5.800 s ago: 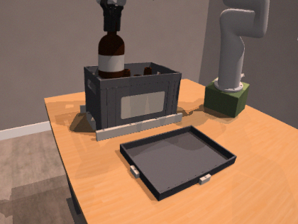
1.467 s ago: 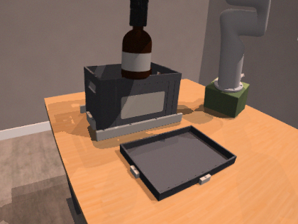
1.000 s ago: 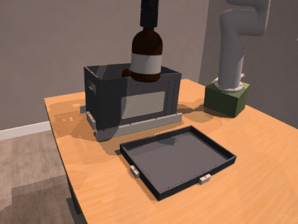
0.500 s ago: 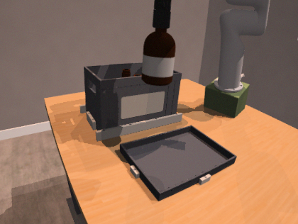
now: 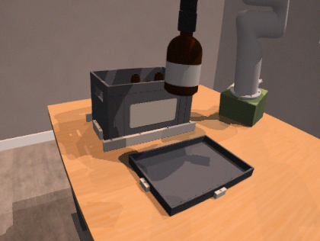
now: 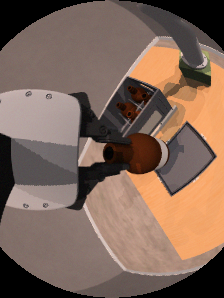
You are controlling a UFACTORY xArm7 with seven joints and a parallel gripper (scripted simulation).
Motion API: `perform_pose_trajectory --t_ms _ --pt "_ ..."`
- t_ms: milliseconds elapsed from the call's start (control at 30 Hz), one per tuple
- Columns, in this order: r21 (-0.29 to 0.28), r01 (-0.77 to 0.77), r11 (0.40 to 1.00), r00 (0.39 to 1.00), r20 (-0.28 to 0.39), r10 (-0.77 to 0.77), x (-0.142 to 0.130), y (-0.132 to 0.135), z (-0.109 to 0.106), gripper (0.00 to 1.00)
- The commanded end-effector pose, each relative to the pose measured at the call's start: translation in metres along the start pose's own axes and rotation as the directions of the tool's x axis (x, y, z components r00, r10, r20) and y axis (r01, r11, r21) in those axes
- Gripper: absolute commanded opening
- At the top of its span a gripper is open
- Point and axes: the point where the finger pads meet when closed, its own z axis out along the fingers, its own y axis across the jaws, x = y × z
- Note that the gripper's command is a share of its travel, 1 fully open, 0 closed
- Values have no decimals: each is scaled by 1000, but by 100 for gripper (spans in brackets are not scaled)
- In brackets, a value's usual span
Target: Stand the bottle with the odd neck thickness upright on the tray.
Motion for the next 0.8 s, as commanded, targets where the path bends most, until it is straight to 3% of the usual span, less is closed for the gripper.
perform_pose_trajectory --t_ms 0,767 --pt "-3 0 1000 1000 2 0 10 5 -1 0" --pt "-3 0 1000 1000 2 0 40 17 -1 0"
